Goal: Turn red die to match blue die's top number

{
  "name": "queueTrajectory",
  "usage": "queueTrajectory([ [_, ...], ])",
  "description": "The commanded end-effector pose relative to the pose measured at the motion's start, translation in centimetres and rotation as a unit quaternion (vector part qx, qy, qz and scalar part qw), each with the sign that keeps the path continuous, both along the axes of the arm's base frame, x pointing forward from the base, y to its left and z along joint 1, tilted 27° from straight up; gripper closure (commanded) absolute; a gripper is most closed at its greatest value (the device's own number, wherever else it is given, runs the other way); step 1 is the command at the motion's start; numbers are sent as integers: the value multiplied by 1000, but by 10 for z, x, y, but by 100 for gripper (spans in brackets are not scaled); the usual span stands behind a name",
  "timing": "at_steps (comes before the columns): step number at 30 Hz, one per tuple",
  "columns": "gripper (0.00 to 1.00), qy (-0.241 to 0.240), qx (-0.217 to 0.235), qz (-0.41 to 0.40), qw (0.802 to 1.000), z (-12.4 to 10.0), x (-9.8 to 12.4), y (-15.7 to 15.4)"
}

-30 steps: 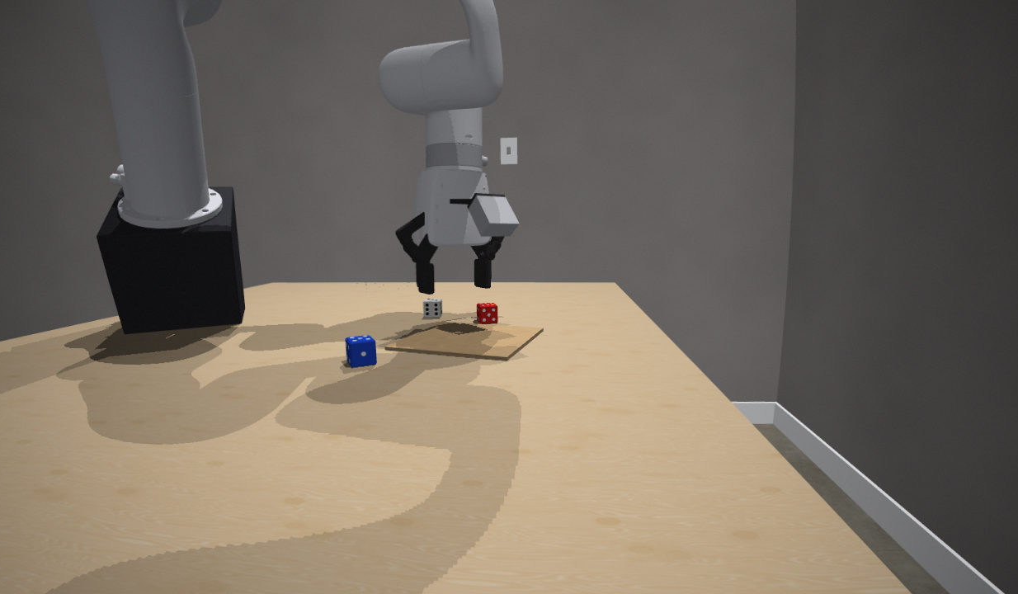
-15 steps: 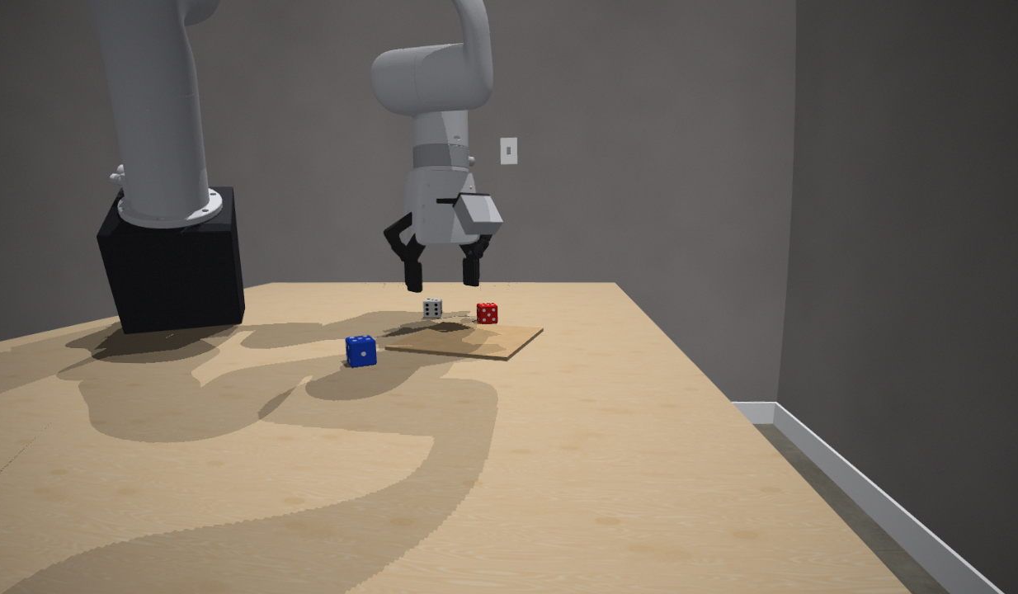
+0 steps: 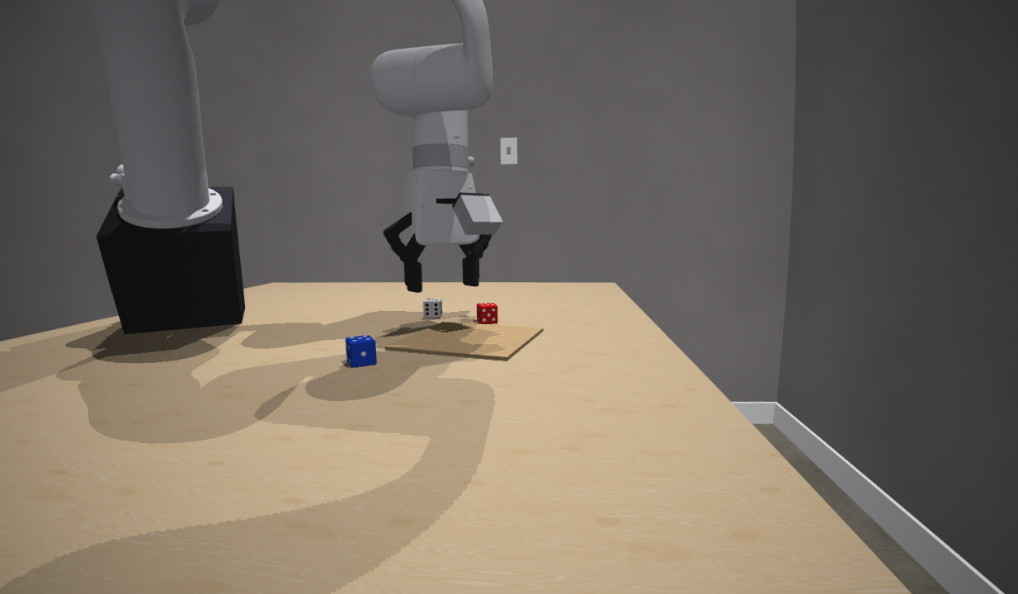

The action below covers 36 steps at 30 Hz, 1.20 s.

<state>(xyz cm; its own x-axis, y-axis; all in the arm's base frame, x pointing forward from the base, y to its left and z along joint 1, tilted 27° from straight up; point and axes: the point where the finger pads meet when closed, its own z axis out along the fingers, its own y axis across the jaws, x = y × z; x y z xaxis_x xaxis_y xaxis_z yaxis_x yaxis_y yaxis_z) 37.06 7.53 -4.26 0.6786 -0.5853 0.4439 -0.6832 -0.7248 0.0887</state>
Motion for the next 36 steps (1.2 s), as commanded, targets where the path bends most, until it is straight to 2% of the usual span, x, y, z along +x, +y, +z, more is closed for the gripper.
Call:
queueTrajectory([
  [1,0,-1,1,0,1000,1,1,1],
  [17,0,-1,1,0,1000,4,0,2],
  [23,0,-1,1,0,1000,31,-9,13],
  [25,0,-1,1,0,1000,31,-9,13],
  [32,0,-1,1,0,1000,77,-23,32],
  [36,0,-1,1,0,1000,92,-27,38],
])
